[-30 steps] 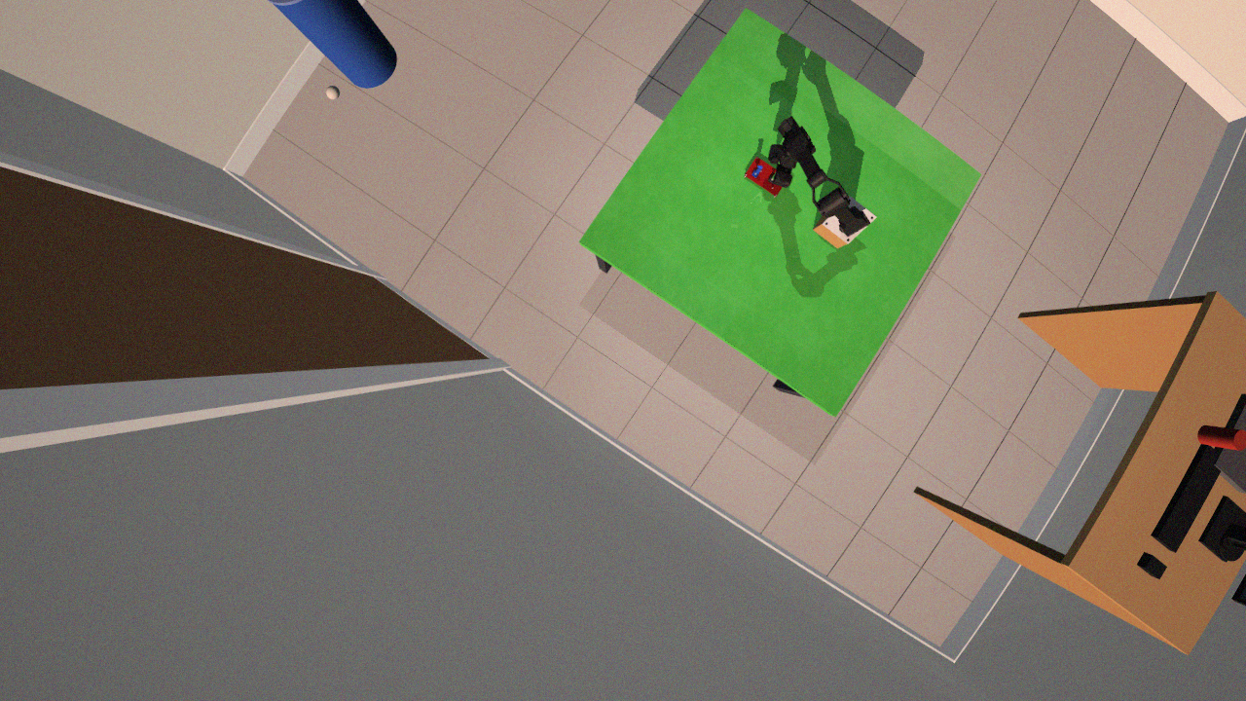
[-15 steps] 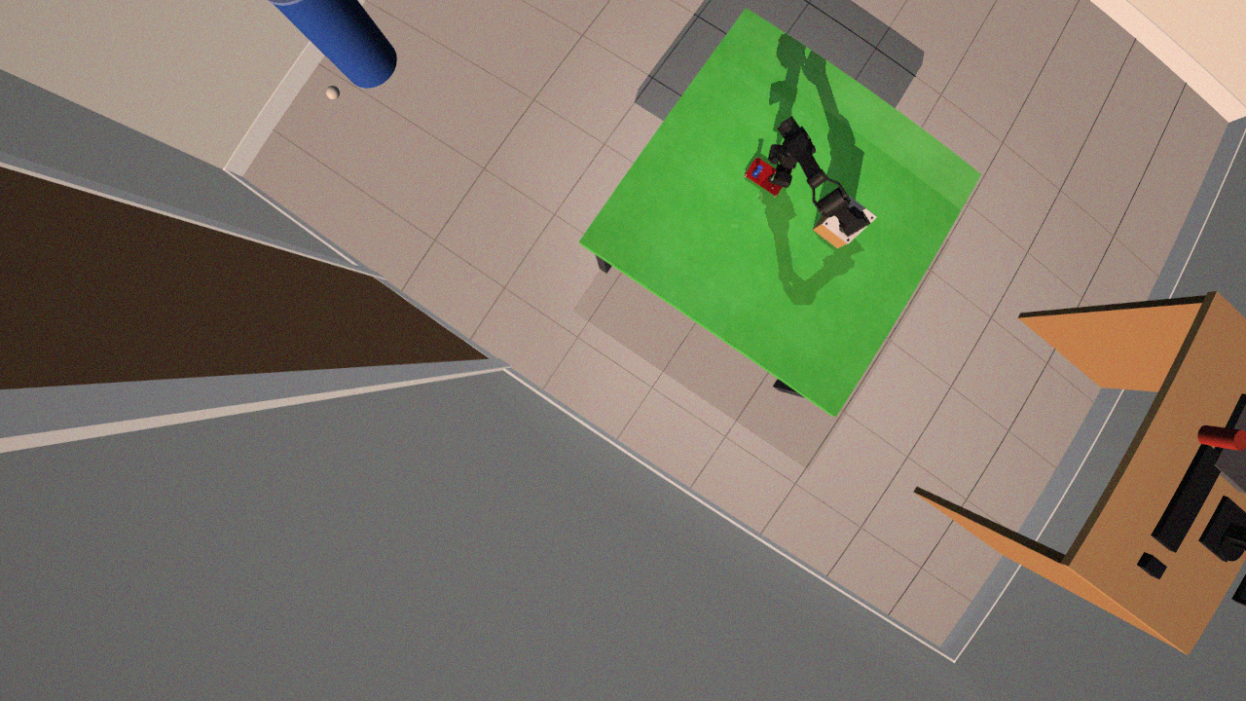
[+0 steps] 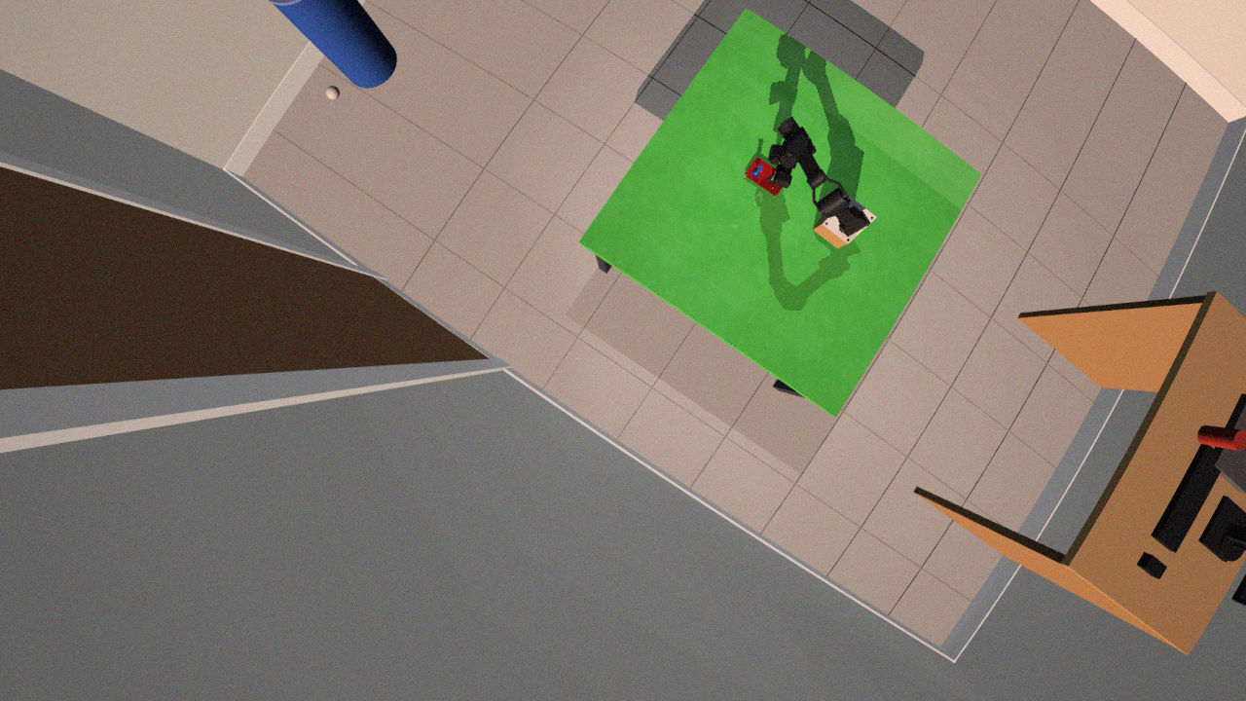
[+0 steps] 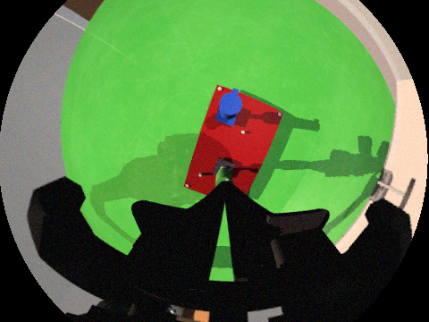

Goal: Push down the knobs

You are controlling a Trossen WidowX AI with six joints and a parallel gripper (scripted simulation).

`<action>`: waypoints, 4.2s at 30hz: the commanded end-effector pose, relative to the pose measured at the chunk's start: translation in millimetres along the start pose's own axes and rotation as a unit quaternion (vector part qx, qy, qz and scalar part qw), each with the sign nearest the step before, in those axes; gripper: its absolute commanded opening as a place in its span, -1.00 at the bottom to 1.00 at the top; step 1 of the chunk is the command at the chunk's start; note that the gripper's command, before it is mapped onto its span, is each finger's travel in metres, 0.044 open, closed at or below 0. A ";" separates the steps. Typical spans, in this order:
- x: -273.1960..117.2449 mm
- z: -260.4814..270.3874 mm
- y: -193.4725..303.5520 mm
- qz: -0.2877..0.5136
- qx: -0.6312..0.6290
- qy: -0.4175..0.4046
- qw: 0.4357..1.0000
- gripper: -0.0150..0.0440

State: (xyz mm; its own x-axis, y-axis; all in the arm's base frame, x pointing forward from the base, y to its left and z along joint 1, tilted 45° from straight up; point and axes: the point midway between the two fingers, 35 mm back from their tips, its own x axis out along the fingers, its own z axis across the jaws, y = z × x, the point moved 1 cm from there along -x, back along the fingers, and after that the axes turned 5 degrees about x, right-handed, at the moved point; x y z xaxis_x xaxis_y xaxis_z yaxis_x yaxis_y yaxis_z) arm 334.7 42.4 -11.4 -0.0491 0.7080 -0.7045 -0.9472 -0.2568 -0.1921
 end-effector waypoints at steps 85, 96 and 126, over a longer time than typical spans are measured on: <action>22.6 2.0 -1.0 0.005 -0.006 -0.002 1.000 -0.49; 23.4 2.0 -1.0 0.005 -0.006 -0.002 1.000 -0.49; 24.9 2.0 -0.9 0.005 -0.006 -0.002 1.000 -0.49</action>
State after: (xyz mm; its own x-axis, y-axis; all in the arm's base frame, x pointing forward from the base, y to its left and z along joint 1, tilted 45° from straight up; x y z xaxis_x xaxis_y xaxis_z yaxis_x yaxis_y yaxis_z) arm 333.6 48.1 -17.7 -0.0364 0.7079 -0.7054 -0.9518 -0.2397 -0.1914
